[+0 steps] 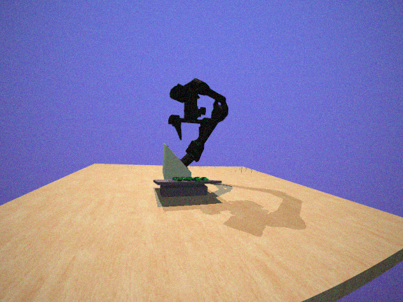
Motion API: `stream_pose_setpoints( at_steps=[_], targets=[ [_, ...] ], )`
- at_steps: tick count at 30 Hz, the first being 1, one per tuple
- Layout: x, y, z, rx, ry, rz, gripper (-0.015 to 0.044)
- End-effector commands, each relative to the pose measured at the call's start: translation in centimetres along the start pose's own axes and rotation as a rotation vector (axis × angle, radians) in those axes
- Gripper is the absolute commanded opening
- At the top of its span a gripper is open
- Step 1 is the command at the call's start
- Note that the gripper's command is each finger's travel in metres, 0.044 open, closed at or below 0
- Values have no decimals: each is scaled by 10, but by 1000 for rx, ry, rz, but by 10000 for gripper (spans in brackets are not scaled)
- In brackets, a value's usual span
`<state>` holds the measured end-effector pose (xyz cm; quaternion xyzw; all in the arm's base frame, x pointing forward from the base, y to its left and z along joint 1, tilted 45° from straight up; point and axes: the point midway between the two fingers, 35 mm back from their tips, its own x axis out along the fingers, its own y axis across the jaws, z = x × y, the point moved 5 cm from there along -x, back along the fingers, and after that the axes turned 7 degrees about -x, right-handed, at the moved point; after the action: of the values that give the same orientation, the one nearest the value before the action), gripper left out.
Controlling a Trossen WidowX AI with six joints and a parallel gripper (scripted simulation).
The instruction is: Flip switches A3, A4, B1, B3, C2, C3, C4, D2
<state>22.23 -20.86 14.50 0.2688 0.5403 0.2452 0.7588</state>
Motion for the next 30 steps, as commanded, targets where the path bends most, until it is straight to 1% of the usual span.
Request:
stream_pose_setpoints(
  at_steps=[1,2,5,7,8,15,18,30],
  targets=[
    [3,-2,2,0,0,-1,374],
    [11,-6,9,0,-2,-5,347],
    [62,-25,48,-2,-14,-12,269],
    [85,-30,63,-5,-21,-8,216],
    [90,-31,66,-6,-22,-6,190],
    [94,-31,67,-6,-20,-5,6],
    [123,-31,69,-6,1,-2,0],
    [136,-31,70,-7,2,-1,0]
  ],
)
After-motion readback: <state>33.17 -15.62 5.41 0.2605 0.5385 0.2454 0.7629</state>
